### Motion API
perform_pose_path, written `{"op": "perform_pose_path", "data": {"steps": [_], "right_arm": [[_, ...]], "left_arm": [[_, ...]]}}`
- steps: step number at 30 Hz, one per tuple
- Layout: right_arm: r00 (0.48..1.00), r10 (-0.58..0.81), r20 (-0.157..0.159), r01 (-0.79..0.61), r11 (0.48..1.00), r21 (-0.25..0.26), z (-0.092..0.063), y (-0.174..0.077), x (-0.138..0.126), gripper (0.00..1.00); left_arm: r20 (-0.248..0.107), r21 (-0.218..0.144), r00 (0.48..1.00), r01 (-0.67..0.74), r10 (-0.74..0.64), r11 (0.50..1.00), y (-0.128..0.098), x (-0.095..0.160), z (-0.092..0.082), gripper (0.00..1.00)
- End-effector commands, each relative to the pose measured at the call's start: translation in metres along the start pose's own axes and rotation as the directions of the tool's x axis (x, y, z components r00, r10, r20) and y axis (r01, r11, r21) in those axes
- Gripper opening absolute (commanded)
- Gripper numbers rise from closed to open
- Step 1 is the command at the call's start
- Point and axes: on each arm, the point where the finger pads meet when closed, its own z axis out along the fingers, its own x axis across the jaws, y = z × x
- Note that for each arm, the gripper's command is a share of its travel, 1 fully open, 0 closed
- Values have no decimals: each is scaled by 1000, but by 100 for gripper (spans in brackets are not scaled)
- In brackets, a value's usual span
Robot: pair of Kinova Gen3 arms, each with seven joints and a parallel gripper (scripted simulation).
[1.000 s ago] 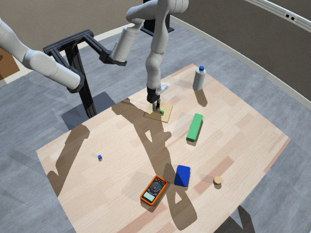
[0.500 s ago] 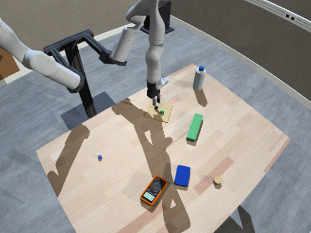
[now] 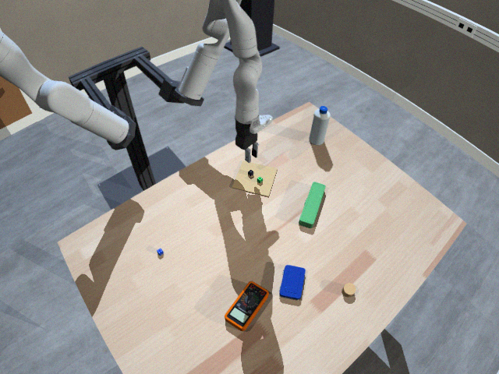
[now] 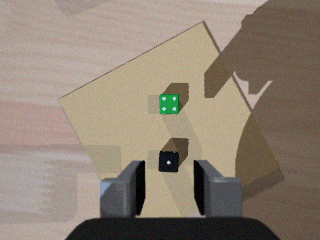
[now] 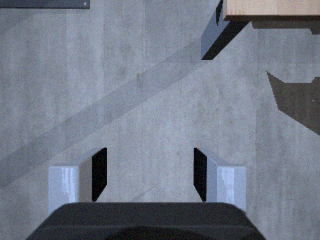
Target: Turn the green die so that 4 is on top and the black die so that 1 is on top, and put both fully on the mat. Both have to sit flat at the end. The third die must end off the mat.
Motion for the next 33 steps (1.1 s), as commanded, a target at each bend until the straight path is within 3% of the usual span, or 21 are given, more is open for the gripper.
{"op": "perform_pose_path", "data": {"steps": [1, 6, 7, 33], "right_arm": [[1000, 0, 0, 0, 1000, -2, -1, 0, 0, 100], [1000, 0, 0, 0, 1000, -2, -1, 0, 0, 100], [1000, 0, 0, 0, 1000, -2, -1, 0, 0, 100], [1000, 0, 0, 0, 1000, -2, -1, 0, 0, 100]], "left_arm": [[2, -2, 1000, 0, 0, 1000, -1, 0, -4, 64], [2, -2, 1000, 0, 0, 1000, -1, 0, -4, 64], [2, -2, 1000, 0, 0, 1000, -1, 0, -4, 100], [2, -2, 1000, 0, 0, 1000, -1, 0, -8, 100]]}}
